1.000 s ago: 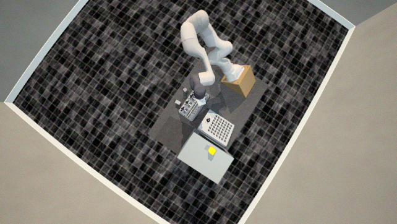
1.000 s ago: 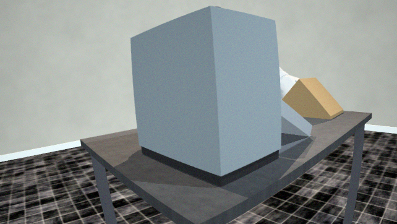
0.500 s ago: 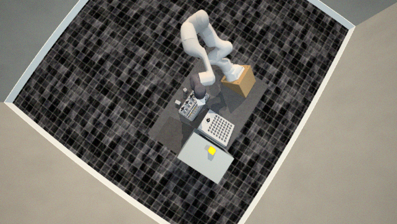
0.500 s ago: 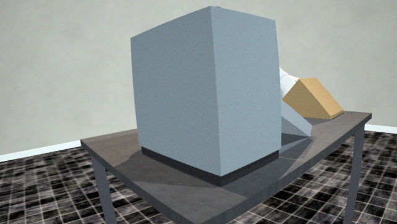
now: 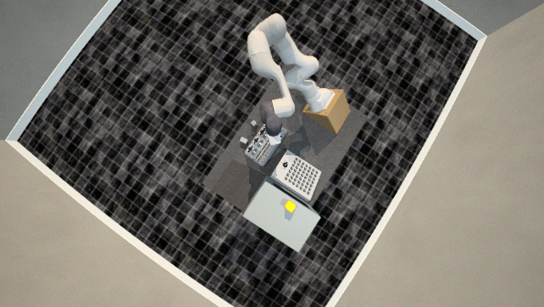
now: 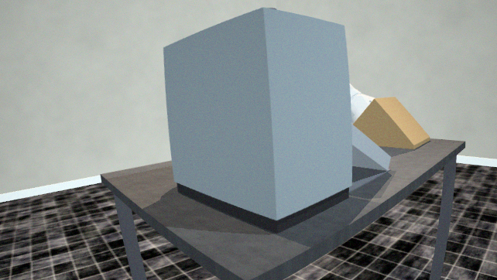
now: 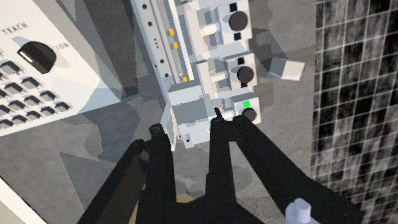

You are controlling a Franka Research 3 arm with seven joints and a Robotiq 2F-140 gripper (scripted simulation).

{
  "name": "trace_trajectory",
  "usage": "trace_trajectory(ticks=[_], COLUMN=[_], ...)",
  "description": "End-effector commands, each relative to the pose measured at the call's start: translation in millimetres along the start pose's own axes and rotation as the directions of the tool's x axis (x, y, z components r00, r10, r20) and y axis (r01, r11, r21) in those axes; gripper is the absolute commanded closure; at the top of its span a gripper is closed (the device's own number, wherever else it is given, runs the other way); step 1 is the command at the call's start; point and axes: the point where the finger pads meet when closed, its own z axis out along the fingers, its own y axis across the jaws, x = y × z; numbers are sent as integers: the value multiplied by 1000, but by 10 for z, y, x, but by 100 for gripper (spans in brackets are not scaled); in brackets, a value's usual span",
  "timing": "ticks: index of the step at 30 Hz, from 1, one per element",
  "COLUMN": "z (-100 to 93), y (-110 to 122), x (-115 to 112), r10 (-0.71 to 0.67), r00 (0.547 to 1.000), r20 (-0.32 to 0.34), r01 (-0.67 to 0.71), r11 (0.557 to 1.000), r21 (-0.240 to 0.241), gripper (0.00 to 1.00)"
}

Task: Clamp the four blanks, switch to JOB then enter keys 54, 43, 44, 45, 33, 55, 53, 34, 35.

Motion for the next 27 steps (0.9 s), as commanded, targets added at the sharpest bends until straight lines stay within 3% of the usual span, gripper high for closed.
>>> trace_trajectory(ticks=[1, 27], z=[-31, -38], y=[-22, -23], x=[26, 33], r10=[23, 32], r00=[1000, 999], r20=[-7, -7], r01=[-23, -32], r11=[1000, 999], r21=[4, 4], gripper=[100, 100])
